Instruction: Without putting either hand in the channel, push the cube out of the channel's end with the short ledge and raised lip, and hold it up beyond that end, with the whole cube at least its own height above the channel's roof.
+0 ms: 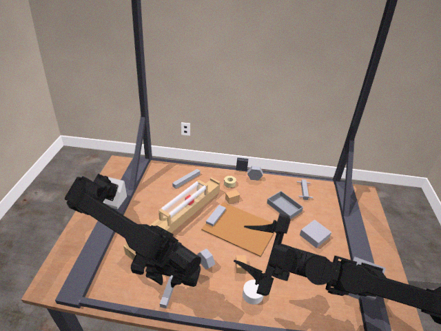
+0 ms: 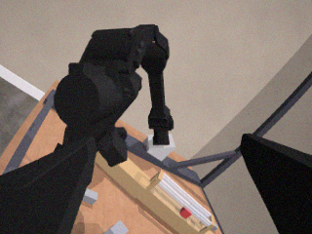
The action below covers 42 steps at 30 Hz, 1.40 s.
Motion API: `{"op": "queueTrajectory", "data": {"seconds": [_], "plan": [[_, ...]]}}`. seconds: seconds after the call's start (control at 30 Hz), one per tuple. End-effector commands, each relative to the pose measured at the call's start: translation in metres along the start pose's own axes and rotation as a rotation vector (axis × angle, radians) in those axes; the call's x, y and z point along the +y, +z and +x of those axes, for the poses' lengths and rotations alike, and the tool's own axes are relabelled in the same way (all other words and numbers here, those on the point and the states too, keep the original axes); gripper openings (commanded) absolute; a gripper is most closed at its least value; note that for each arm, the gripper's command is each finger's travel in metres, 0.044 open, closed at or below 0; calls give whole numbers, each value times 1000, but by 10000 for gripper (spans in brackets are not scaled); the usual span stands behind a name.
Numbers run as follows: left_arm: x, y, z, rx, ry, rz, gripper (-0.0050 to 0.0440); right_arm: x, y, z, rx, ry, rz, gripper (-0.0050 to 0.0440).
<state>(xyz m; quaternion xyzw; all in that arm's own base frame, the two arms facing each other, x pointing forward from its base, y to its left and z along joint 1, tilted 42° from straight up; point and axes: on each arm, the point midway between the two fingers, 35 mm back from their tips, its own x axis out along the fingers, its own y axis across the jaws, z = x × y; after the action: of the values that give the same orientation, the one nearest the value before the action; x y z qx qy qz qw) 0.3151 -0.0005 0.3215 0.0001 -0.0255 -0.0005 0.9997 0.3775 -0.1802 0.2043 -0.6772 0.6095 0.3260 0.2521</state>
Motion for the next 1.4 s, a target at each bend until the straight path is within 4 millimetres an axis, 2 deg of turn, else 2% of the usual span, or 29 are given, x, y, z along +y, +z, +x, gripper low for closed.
{"op": "queueTrajectory", "data": {"seconds": [0.0, 0.37, 0.53, 0.63, 0.8, 1.1, 1.2, 1.37], "plan": [[-1, 5, 0, -11, -3, -4, 400, 1, -7, -8, 12, -21, 21, 150], [-1, 5, 0, -11, -3, -4, 400, 2, -7, -9, 13, -25, 25, 150], [-1, 5, 0, -11, -3, -4, 400, 3, -6, 5, 10, -21, 20, 150], [-1, 5, 0, -11, -3, -4, 400, 2, -7, 2, 11, -23, 23, 150], [-1, 5, 0, -11, -3, -4, 400, 2, -5, 15, 8, -21, 18, 150], [-1, 5, 0, -11, -3, -4, 400, 2, -5, 30, 7, -21, 16, 150], [-1, 5, 0, -11, -3, -4, 400, 2, -6, 28, 8, -22, 18, 150], [-1, 5, 0, -11, -3, -4, 400, 2, -5, 40, 6, -19, 14, 150]]}}
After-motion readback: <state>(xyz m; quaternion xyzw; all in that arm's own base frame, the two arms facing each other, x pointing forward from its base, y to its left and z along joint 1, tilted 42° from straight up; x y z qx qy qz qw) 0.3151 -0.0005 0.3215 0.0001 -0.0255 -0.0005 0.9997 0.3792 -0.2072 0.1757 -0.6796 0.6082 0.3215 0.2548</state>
